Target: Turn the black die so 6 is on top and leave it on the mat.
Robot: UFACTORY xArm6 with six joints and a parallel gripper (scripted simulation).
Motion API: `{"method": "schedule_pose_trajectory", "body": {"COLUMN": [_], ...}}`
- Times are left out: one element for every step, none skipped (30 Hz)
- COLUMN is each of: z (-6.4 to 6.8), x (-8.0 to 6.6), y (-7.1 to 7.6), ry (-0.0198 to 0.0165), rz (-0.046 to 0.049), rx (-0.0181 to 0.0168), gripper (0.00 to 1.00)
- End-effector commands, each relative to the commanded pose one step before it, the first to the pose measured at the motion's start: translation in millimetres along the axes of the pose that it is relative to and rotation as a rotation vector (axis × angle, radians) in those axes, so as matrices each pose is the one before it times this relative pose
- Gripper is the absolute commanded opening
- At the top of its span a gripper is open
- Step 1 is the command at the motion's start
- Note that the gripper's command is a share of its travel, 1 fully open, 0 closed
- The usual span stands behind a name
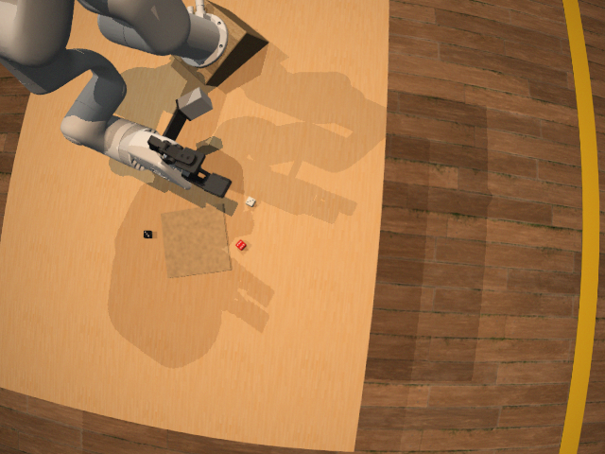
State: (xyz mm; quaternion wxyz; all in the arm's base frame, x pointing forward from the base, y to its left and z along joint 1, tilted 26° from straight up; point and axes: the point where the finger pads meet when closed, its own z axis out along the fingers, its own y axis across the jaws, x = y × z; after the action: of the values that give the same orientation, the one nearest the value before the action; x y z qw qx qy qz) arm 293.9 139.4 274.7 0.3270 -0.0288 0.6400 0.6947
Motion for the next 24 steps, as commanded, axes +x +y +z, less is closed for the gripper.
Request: {"method": "schedule_pose_trajectory", "body": {"z": [0.16, 0.00, 0.00, 0.00, 0.00, 0.00, 0.00, 0.00, 0.00, 0.00, 0.00, 0.00, 0.00, 0.00, 0.00, 0.00, 0.00, 0.00, 0.01, 0.02, 0.02, 0.02, 0.00, -0.06], "x": [-0.33, 0.00, 0.00, 0.00, 0.00, 0.00, 0.00, 0.00, 0.00, 0.00, 0.00, 0.00, 0.00, 0.00, 0.00, 0.00, 0.00, 0.05, 0.33, 0.87, 1.60, 2.51, 3.53, 4.63], "y": [0.42, 0.00, 0.00, 0.00, 0.00, 0.00, 0.00, 0.00, 0.00, 0.00, 0.00, 0.00, 0.00, 0.00, 0.00, 0.00, 0.00, -0.02, -0.14, -0.36, -0.66, -1.04, -1.49, -1.99], "ry": [0.00049, 0.00000, 0.00000, 0.00000, 0.00000, 0.00000, 0.00000, 0.00000, 0.00000, 0.00000, 0.00000, 0.00000, 0.00000, 0.00000, 0.00000, 0.00000, 0.00000, 0.00026, 0.00174, 0.00452, 0.00839, 0.01315, 0.01862, 0.02462], "rz": [-0.00154, 0.00000, 0.00000, 0.00000, 0.00000, 0.00000, 0.00000, 0.00000, 0.00000, 0.00000, 0.00000, 0.00000, 0.00000, 0.00000, 0.00000, 0.00000, 0.00000, 0.00001, 0.00007, 0.00017, 0.00029, 0.00038, 0.00039, 0.00024], "rx": [-0.00087, 0.00000, 0.00000, 0.00000, 0.00000, 0.00000, 0.00000, 0.00000, 0.00000, 0.00000, 0.00000, 0.00000, 0.00000, 0.00000, 0.00000, 0.00000, 0.00000, 0.00011, 0.00072, 0.00188, 0.00351, 0.00554, 0.00794, 0.01065], "gripper": [1.00, 1.00, 1.00, 1.00, 1.00, 1.00, 1.00, 1.00, 1.00, 1.00, 1.00, 1.00, 1.00, 1.00, 1.00, 1.00, 1.00, 1.00, 1.00, 1.00, 1.00, 1.00, 1.00, 1.00]}}
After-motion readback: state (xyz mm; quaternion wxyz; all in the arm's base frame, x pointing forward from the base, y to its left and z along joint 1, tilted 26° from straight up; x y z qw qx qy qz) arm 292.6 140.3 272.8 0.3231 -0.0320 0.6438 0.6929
